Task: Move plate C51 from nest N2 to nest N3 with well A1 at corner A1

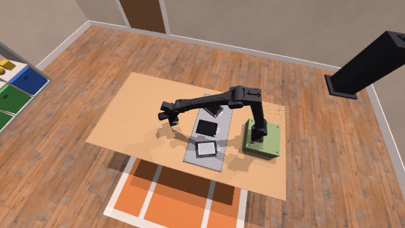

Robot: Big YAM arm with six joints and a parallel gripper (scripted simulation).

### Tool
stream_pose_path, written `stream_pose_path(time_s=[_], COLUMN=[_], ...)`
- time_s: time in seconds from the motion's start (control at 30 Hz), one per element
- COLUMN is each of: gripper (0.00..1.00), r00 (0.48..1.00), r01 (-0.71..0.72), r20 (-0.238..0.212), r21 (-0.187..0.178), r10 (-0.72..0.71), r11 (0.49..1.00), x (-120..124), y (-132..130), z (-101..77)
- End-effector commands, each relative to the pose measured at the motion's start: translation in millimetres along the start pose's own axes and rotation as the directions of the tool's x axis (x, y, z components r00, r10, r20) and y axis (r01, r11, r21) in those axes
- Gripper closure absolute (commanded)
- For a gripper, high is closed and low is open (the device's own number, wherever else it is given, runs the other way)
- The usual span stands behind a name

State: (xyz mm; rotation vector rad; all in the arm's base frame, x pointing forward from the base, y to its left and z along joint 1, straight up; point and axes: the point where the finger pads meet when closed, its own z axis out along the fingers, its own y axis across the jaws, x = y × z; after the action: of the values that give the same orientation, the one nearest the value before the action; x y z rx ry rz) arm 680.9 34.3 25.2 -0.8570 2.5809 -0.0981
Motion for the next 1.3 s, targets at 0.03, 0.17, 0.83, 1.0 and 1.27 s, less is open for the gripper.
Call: stream_pose_path(time_s=[0.03,0.17,0.83,1.0,1.27], gripper=[0.0,0.0,0.0,0.0,0.0], r00=[0.998,0.997,0.988,0.984,0.969], r01=[-0.026,-0.065,-0.137,-0.16,-0.204], r20=[0.057,0.049,-0.081,-0.095,-0.163], r21=[0.032,0.002,-0.068,-0.075,-0.093], r10=[0.024,0.065,0.132,0.153,0.187], r11=[0.999,0.998,0.988,0.984,0.975], x=[-23,-40,13,20,37], y=[8,16,109,130,157], z=[-31.0,-48.8,-51.4,-56.9,-65.0])
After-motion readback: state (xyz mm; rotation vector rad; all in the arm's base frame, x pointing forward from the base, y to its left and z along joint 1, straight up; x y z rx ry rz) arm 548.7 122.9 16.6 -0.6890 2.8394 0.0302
